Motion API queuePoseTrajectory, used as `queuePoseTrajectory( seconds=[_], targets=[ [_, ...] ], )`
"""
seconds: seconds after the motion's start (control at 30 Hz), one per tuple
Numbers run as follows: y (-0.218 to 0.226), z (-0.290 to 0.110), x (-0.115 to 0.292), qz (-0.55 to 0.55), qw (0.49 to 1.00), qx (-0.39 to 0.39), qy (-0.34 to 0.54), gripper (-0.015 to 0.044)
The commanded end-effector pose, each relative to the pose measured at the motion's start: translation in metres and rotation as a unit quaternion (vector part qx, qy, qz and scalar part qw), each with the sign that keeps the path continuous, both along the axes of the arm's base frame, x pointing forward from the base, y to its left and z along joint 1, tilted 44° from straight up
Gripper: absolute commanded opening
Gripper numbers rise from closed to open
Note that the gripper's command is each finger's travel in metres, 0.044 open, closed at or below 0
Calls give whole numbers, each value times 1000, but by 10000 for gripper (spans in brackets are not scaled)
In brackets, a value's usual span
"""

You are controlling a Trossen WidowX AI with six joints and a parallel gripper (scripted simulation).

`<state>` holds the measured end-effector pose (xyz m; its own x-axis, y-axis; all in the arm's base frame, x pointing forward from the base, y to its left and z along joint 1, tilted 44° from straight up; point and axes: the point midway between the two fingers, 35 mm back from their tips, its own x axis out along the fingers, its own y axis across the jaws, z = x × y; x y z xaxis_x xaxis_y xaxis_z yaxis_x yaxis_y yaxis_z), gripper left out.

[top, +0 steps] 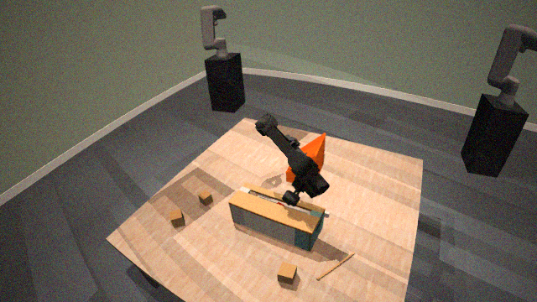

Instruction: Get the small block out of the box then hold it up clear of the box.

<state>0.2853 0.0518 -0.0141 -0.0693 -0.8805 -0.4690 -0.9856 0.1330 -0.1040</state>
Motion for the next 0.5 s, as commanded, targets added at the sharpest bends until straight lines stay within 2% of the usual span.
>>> queuePoseTrajectory(
  seconds=[0.0,0.47],
  targets=[
    [-5,-5,-1,2,1000,-2,4,400],
    [-23,-20,-3,2,1000,-4,4,400]
  ],
)
